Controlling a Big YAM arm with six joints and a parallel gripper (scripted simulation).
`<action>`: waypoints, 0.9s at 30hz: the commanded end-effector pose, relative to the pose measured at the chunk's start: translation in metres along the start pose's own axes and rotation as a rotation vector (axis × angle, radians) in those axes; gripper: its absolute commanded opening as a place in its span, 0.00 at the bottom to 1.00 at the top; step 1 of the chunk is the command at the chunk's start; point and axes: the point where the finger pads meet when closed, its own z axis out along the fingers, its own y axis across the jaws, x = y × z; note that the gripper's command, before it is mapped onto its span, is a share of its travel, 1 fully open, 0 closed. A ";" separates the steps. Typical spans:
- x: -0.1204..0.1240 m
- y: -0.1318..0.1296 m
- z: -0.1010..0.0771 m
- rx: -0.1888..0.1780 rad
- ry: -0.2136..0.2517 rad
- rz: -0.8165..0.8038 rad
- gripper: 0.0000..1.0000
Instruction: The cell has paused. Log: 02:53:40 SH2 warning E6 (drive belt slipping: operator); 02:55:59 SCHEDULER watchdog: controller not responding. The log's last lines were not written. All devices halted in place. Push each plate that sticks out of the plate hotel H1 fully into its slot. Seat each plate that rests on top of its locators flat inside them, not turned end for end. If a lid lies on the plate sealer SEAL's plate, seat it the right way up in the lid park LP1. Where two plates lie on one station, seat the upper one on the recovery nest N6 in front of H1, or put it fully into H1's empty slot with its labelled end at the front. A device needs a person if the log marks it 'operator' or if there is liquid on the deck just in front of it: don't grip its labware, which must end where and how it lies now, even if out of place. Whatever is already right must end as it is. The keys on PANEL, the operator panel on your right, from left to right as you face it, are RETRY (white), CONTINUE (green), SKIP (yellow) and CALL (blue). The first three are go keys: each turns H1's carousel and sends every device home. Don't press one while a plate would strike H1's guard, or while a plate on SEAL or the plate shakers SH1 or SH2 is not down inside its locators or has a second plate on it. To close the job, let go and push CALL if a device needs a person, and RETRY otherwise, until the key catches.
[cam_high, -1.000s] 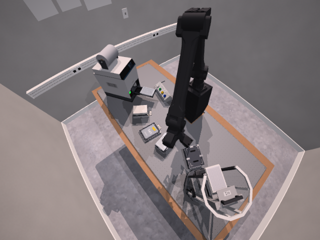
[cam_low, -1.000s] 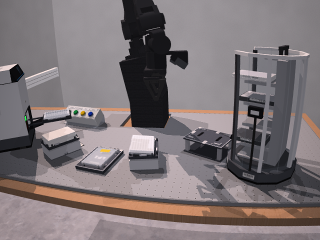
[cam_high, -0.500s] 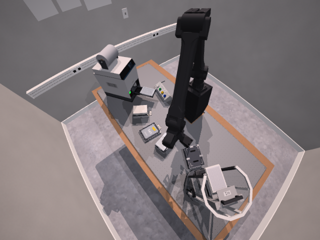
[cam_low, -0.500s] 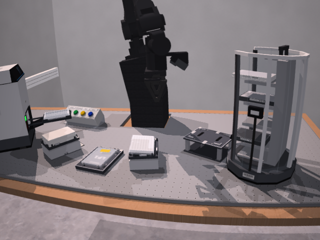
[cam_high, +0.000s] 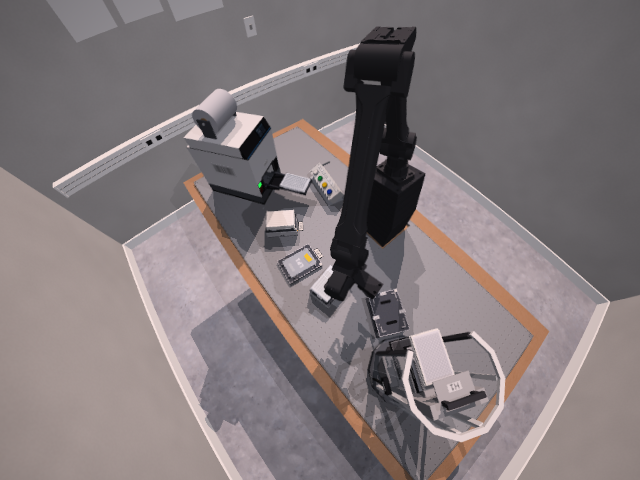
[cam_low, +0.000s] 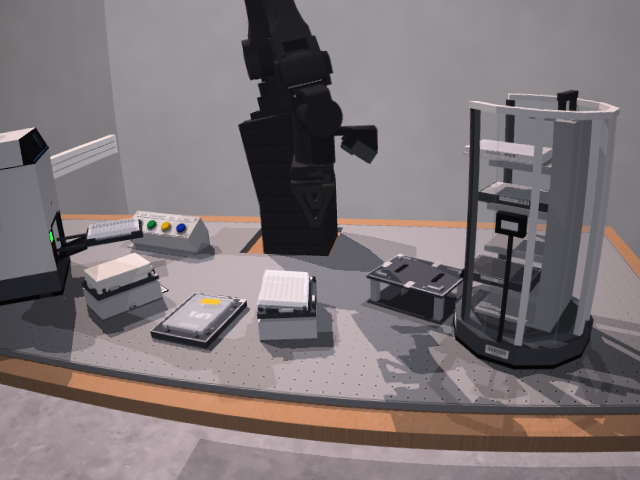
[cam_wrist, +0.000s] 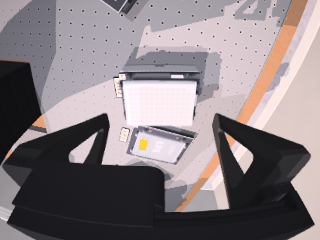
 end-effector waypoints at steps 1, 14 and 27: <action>0.004 -0.005 0.014 0.003 -0.001 0.004 1.00; 0.003 -0.015 0.041 0.021 -0.003 0.007 1.00; -0.001 -0.008 0.047 0.013 -0.003 0.003 1.00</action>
